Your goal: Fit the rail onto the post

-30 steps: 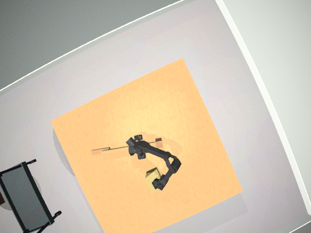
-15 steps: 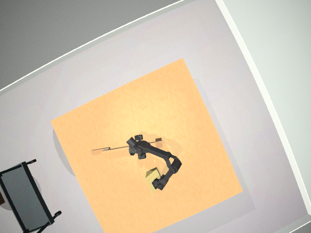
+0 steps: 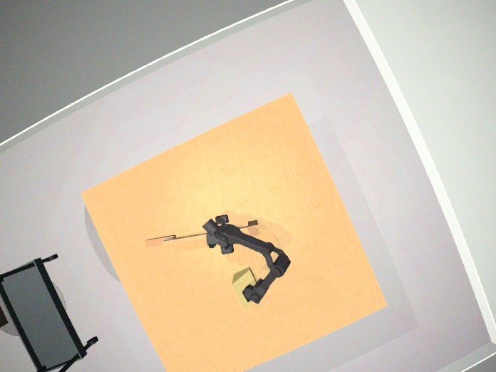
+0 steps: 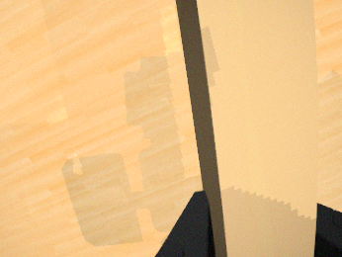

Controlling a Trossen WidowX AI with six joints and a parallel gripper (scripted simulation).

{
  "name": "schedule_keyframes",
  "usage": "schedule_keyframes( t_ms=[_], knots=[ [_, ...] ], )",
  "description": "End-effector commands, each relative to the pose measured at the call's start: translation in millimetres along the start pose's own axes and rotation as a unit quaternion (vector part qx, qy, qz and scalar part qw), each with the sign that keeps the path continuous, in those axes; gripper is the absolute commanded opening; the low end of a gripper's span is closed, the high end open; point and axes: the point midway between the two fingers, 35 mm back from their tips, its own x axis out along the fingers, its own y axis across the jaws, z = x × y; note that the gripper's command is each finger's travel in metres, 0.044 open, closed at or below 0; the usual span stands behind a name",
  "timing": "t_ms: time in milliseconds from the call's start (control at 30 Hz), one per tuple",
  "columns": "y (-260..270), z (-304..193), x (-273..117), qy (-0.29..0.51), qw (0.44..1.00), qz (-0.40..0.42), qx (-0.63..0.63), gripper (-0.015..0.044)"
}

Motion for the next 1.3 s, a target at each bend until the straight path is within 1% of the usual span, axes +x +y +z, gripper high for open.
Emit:
schedule_keyframes(
  t_ms=[0, 867, 1267],
  knots=[
    [-1.2, -4.1, -1.3, 0.002, 1.0, -0.003, 0.0, 0.0],
    [-1.2, -9.6, -2.0, 0.002, 1.0, -0.003, 0.0, 0.0],
    [-0.1, -4.7, -0.4, -0.002, 1.0, 0.0, 0.001, 0.0315]
  ],
)
